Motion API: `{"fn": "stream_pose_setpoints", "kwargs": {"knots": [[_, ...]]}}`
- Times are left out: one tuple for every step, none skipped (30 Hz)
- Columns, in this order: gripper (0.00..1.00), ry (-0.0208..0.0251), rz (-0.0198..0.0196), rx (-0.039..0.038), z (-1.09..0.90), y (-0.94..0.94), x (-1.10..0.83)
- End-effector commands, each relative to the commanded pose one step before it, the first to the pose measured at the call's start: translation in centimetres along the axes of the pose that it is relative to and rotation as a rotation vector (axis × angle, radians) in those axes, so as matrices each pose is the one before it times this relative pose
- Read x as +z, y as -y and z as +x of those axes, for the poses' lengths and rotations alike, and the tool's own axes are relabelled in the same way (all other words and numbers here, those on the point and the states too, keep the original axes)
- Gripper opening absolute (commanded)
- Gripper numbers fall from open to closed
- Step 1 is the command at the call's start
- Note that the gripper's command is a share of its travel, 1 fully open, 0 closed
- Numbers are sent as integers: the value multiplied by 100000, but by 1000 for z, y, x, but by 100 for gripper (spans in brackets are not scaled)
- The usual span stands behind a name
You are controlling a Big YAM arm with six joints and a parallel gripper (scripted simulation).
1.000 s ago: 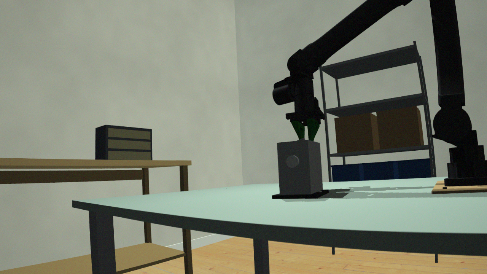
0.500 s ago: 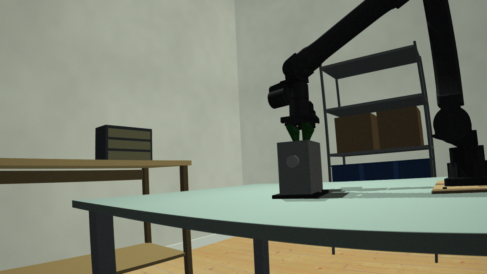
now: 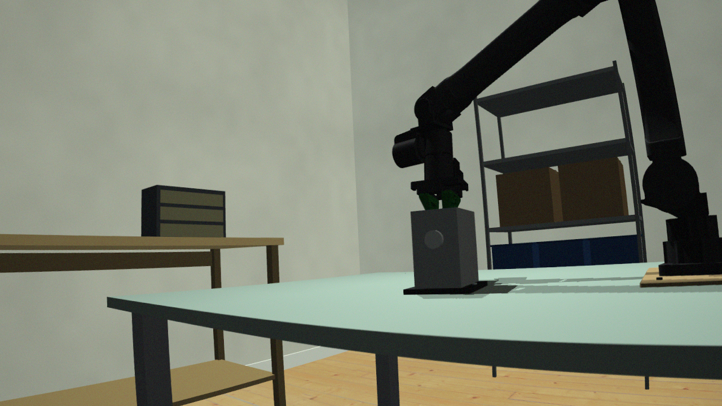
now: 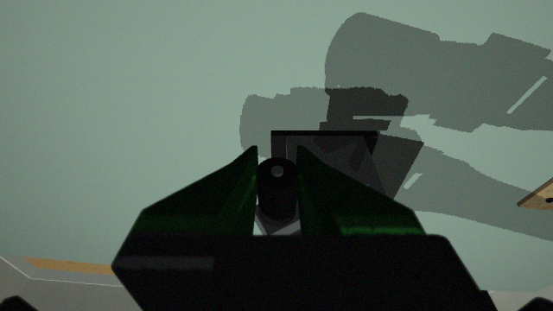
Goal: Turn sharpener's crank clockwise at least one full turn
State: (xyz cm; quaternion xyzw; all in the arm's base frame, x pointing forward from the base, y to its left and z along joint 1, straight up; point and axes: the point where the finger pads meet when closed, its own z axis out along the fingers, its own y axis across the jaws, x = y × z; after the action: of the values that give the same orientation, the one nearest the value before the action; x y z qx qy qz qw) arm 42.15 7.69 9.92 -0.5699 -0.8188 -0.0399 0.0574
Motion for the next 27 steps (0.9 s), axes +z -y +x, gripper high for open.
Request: {"fn": "stream_pose_setpoints", "kwargs": {"knots": [[15,1195,-3282,-43,-216,-2165,-18],[15,-124,624,103,-6,222,363],[15,-150,729,118,-1,271,400],[15,0,0,0,0,0,0],[15,0,0,0,0,0,0],[15,-164,823,158,-76,339,429],[15,-198,947,121,44,364,476],[15,-76,505,67,23,177,320],[15,13,7,26,-14,-26,148],[15,-1,-1,-11,-29,-19,146],[15,-1,-2,6,-31,-15,147],[15,-1,1,-10,-22,-12,149],[15,4,-1,8,-32,-6,147],[15,0,-3,18,-36,-1,147],[15,8,0,7,-33,3,148],[15,5,1,-8,-28,6,148],[15,0,-1,-10,-27,10,148],[15,0,-1,-5,-30,15,147],[15,-1,-3,-1,-33,20,146],[15,-1,-4,1,-37,25,145],[15,0,0,0,0,0,0],[15,0,0,0,0,0,0],[15,-1,-5,0,-40,29,144],[15,-1,-6,1,-44,34,143],[15,-1,-7,1,-47,39,142],[15,-1,-8,0,-50,44,140],[15,-1,-9,1,-53,49,138]]}}
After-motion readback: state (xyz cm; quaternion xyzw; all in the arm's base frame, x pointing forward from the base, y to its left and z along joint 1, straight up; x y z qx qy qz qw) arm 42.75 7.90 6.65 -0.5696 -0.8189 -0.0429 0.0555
